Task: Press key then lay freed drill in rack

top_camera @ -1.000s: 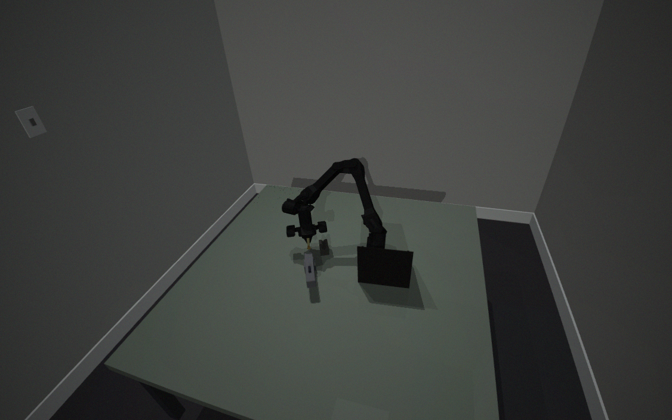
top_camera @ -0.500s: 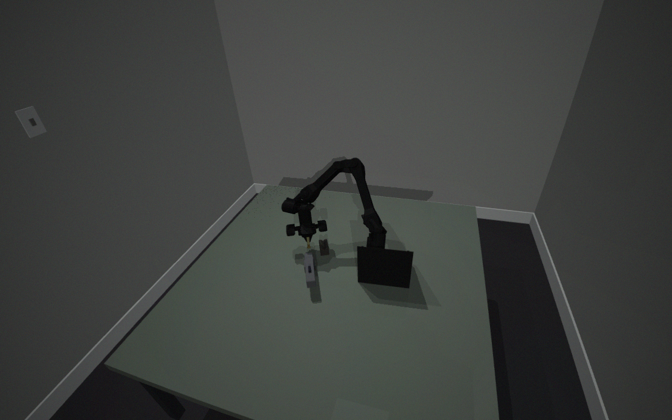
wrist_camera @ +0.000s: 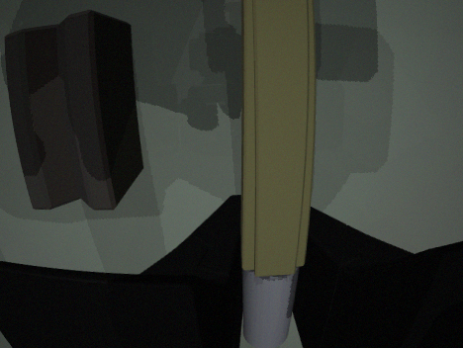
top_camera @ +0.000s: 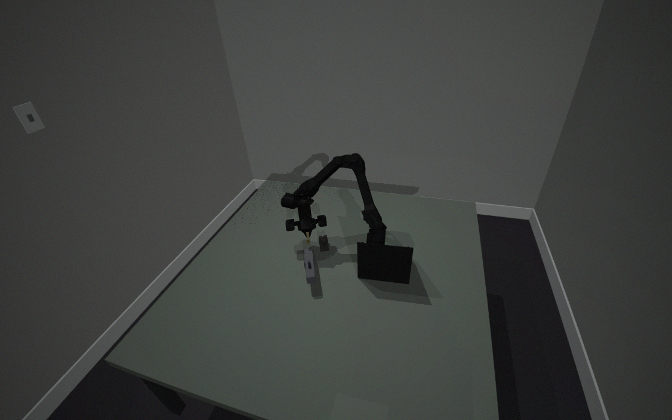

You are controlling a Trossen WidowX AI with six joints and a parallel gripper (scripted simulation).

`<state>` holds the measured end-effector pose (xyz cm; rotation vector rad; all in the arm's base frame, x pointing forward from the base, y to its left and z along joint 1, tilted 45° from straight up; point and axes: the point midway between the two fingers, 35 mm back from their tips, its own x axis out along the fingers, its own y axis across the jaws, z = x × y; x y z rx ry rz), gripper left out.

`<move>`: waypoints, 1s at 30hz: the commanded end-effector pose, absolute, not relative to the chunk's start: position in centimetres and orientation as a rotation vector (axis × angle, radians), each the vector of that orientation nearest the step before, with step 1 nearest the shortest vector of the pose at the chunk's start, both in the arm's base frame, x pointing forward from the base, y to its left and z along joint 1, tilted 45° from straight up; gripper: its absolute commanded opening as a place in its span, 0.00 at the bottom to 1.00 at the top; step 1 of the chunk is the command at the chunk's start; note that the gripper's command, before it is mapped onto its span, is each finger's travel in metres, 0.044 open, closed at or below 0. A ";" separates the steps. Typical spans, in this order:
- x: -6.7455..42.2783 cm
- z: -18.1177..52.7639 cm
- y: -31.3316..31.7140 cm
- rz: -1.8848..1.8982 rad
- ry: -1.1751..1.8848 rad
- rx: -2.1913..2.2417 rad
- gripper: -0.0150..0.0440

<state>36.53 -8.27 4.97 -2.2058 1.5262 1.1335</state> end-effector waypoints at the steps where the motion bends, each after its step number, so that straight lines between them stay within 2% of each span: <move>1: 36.6 5.2 -8.0 1.128 1.525 -2.209 0.25; 16: 36.6 5.5 -7.6 1.128 1.524 -2.209 0.25; 30: 34.6 6.3 -9.0 1.129 1.526 -2.210 0.25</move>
